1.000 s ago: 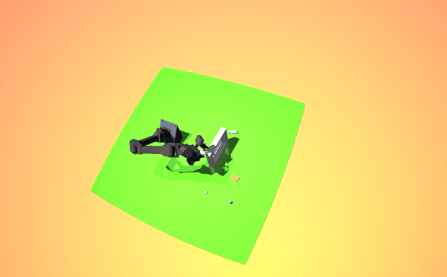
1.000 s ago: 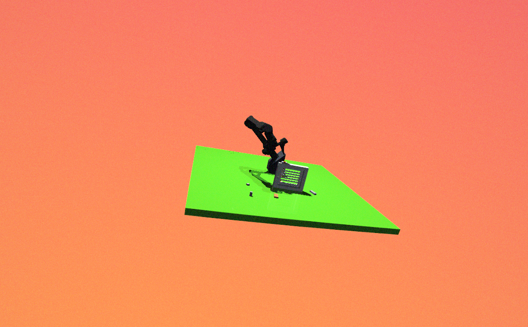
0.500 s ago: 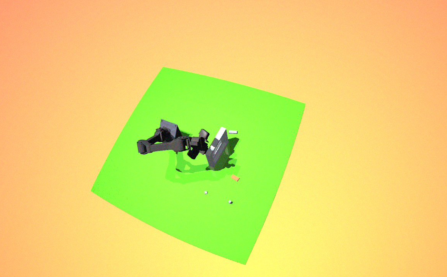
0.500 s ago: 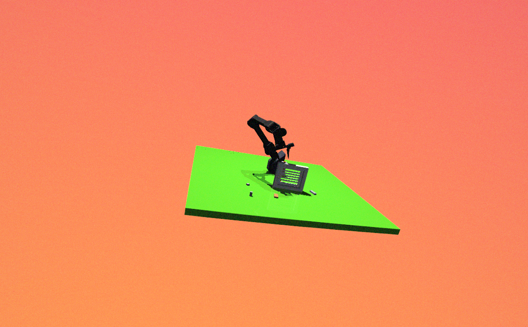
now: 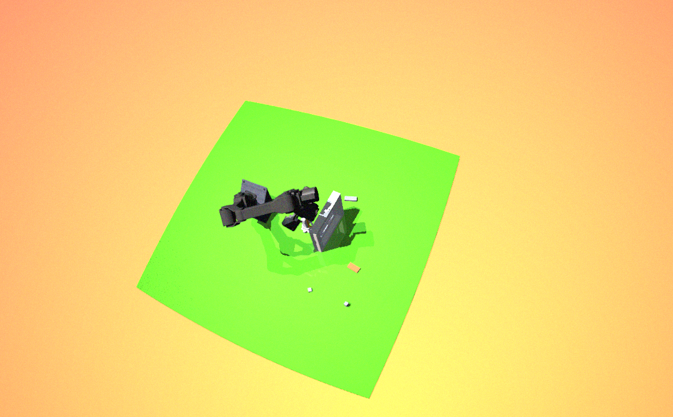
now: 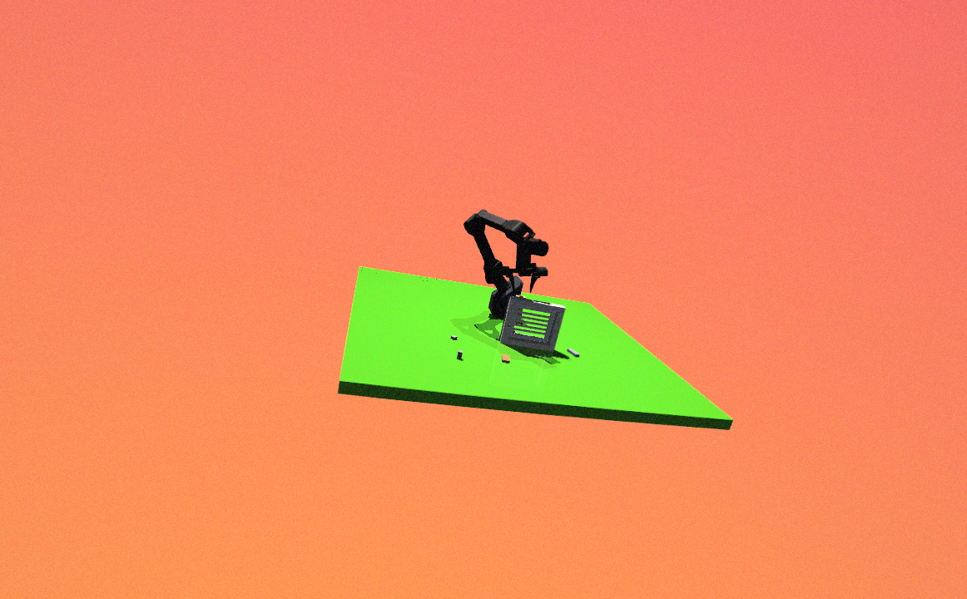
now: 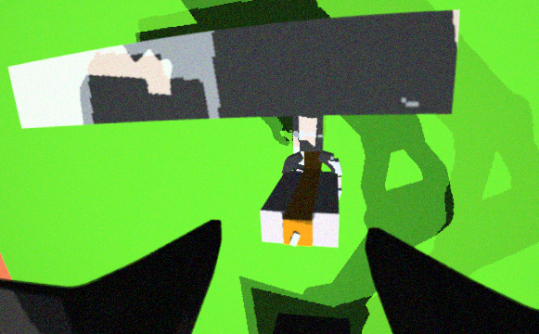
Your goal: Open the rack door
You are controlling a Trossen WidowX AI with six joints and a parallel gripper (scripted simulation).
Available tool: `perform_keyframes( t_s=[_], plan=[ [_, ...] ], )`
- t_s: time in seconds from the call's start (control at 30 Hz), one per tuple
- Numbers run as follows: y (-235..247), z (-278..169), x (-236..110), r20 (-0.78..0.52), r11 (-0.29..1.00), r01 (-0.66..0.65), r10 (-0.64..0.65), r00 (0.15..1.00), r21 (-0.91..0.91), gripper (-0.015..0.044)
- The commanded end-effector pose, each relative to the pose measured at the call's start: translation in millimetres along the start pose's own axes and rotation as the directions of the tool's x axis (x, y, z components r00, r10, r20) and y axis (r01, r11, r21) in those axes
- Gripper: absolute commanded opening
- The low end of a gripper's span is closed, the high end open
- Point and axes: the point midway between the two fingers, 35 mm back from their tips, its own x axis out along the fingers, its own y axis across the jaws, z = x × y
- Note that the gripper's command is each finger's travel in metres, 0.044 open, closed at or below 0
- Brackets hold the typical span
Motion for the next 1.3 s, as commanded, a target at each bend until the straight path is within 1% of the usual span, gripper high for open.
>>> perform_keyframes(
  t_s=[0.0, 0.13, 0.2, 0.37, 1.27],
  plan=[
    [4, -2, -4, -0.016, 0.995, 0.086, -0.087, 0.996, -0.040, 0.0296],
    [7, -5, -7, -0.027, 0.982, 0.169, -0.172, 0.985, -0.087, 0.0296],
    [8, -6, -7, -0.028, 0.978, 0.184, -0.187, 0.982, -0.095, 0.0296],
    [8, -6, -5, -0.028, 0.978, 0.184, -0.187, 0.982, -0.095, 0.0296],
    [0, -5, 39, -0.027, 0.978, 0.183, -0.187, 0.982, -0.095, 0.0296]
  ],
)
